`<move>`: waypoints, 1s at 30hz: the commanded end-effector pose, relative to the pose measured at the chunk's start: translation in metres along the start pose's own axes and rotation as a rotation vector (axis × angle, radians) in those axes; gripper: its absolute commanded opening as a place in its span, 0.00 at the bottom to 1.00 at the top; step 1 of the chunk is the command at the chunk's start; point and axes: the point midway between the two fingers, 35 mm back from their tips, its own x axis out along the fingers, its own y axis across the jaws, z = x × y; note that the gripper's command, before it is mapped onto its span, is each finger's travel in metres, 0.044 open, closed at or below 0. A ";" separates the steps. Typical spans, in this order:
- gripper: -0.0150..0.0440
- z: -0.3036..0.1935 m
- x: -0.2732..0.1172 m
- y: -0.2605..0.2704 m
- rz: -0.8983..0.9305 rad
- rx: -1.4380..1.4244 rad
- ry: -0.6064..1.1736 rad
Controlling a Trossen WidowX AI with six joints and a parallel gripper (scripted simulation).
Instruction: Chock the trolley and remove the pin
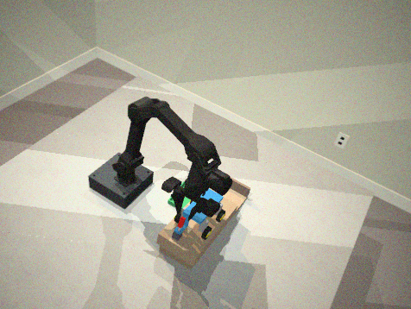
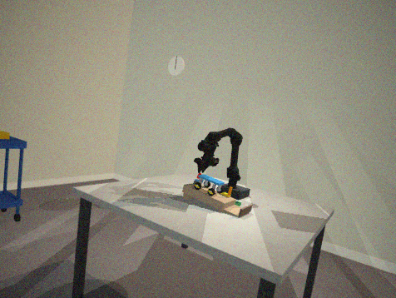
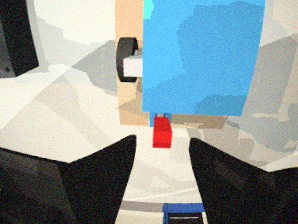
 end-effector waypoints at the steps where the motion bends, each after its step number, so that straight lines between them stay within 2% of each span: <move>1: 0.58 -0.001 0.005 0.000 0.001 -0.006 0.004; 30: 0.58 -0.001 0.044 0.000 0.001 -0.006 0.005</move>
